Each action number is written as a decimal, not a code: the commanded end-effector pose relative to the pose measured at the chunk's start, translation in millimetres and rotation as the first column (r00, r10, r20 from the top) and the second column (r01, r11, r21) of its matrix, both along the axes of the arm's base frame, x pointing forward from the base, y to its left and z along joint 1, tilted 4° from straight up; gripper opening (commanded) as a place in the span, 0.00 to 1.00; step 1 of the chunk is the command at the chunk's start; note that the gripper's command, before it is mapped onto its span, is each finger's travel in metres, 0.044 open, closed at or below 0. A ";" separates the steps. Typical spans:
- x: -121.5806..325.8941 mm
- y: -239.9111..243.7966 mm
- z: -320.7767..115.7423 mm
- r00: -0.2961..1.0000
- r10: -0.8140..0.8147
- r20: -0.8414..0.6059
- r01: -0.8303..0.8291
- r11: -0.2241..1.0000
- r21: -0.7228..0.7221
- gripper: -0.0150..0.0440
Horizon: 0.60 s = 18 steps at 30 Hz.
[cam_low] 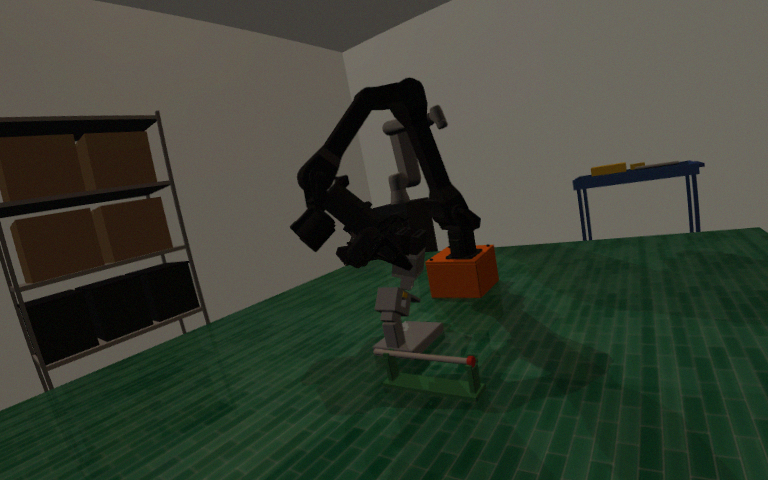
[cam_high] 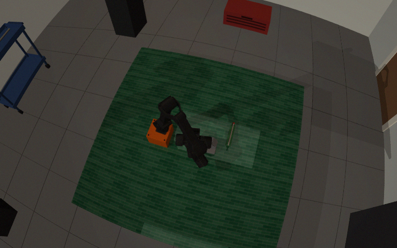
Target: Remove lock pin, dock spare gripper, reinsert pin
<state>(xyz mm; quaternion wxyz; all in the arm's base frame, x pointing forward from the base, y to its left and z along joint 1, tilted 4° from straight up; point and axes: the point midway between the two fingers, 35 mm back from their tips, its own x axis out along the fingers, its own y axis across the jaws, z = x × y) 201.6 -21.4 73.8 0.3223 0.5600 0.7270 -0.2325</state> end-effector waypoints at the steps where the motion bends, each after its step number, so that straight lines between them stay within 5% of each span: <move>1: -0.1 4.0 5.3 0.998 0.000 0.055 -0.004 0.998 0.068 0.25; 18: 9.8 14.0 31.9 0.916 -0.101 0.389 -0.036 0.943 0.330 0.25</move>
